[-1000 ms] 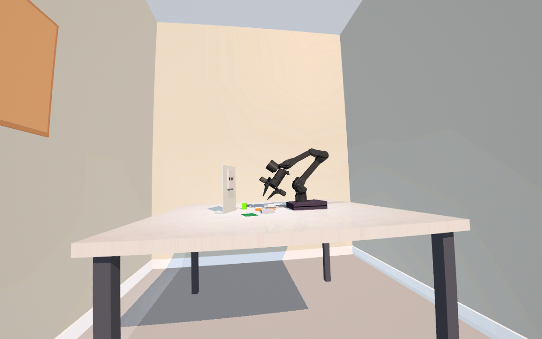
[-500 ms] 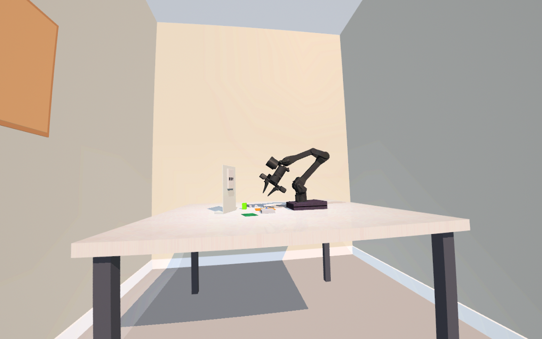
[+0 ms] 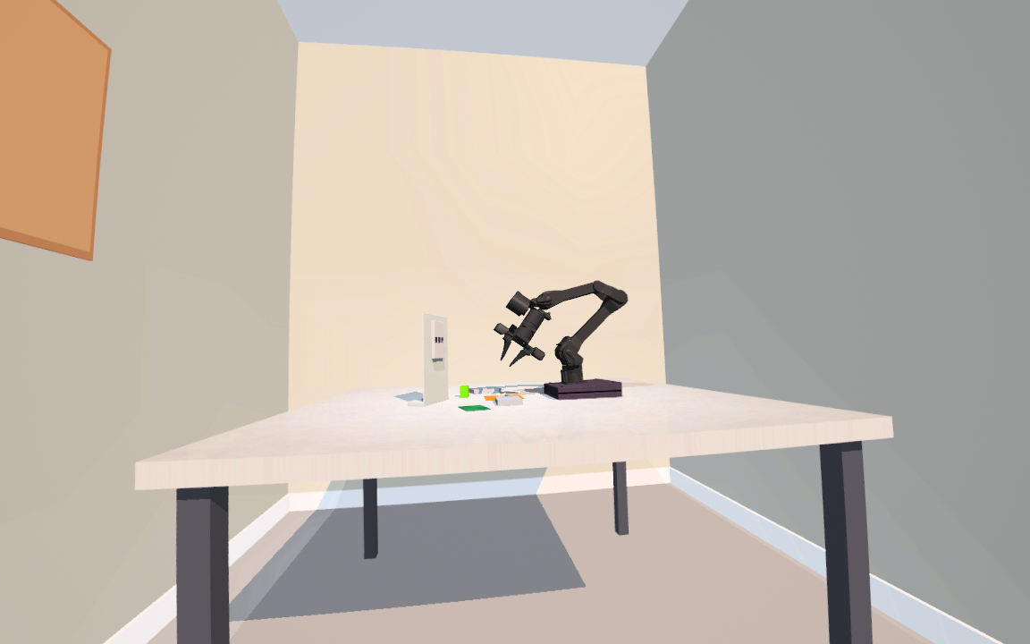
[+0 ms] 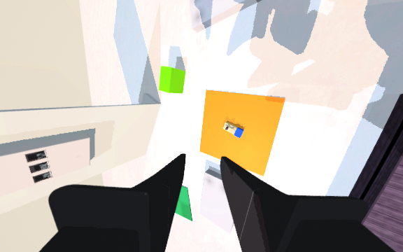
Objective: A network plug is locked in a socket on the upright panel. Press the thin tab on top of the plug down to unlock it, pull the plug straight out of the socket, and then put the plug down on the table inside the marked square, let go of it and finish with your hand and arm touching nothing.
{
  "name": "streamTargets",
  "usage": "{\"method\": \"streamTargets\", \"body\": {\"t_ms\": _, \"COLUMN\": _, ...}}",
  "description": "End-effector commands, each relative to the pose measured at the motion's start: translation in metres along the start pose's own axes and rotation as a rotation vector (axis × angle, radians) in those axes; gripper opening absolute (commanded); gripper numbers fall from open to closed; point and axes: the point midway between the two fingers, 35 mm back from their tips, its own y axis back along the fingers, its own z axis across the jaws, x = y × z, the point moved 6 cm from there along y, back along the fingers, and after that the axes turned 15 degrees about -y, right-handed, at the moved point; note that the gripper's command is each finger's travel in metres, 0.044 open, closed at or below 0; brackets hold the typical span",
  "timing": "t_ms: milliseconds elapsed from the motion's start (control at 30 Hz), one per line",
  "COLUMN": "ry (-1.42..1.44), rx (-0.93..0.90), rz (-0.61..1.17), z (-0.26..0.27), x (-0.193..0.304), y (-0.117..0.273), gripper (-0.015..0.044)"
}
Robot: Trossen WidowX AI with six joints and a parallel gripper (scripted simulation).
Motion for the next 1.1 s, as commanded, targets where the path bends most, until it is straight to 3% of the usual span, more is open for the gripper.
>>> {"method": "streamTargets", "body": {"t_ms": 0, "ry": -0.004, "rx": -0.001, "rz": -0.003, "z": 0.002, "x": 0.000, "y": 0.007, "gripper": 0.0156}}
{"method": "streamTargets", "body": {"t_ms": 1067, "ry": -0.002, "rx": 0.000, "rz": -0.002, "z": 0.045, "x": 0.012, "y": 0.068, "gripper": 0.0156}}
